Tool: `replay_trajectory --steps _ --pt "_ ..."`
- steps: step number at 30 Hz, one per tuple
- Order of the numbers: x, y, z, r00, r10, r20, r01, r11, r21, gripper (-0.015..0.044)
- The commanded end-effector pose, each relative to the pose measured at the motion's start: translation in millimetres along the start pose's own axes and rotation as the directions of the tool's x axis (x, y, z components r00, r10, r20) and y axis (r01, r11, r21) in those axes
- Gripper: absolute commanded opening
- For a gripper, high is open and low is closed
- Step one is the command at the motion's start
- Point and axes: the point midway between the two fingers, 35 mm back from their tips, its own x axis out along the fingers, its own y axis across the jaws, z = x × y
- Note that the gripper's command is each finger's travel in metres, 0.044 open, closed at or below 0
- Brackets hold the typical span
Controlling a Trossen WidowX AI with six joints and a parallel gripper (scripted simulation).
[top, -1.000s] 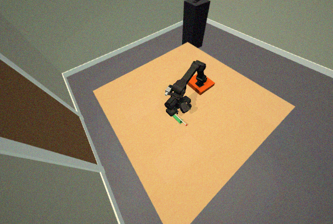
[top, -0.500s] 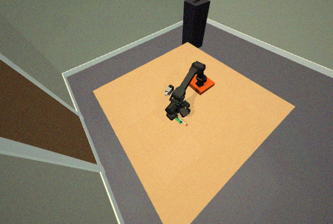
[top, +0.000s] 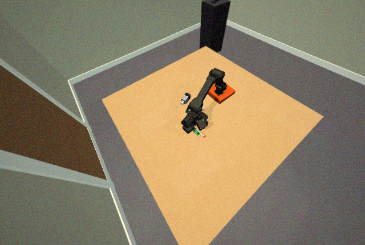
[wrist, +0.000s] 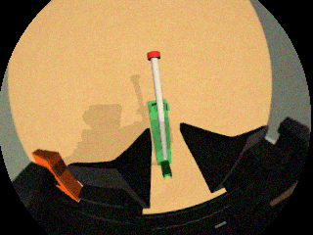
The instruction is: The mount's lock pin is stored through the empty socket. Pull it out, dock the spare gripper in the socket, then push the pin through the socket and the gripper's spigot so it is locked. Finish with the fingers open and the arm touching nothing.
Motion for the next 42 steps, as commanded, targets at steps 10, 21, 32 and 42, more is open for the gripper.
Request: replay_trajectory --steps 10,21,32,42 --pt "23.5 1.5 -3.1 1.000 0.002 -0.003 -0.002 1.000 0.003 0.0180" --pt "32.2 2.3 -4.2 1.000 0.002 -0.003 -0.002 1.000 0.003 0.0180" --pt "32.2 2.3 -4.2 1.000 0.002 -0.003 -0.002 1.000 0.003 0.0000" --pt "23.7 2.6 -3.1 1.000 0.003 -0.002 -0.003 1.000 0.001 0.0000"
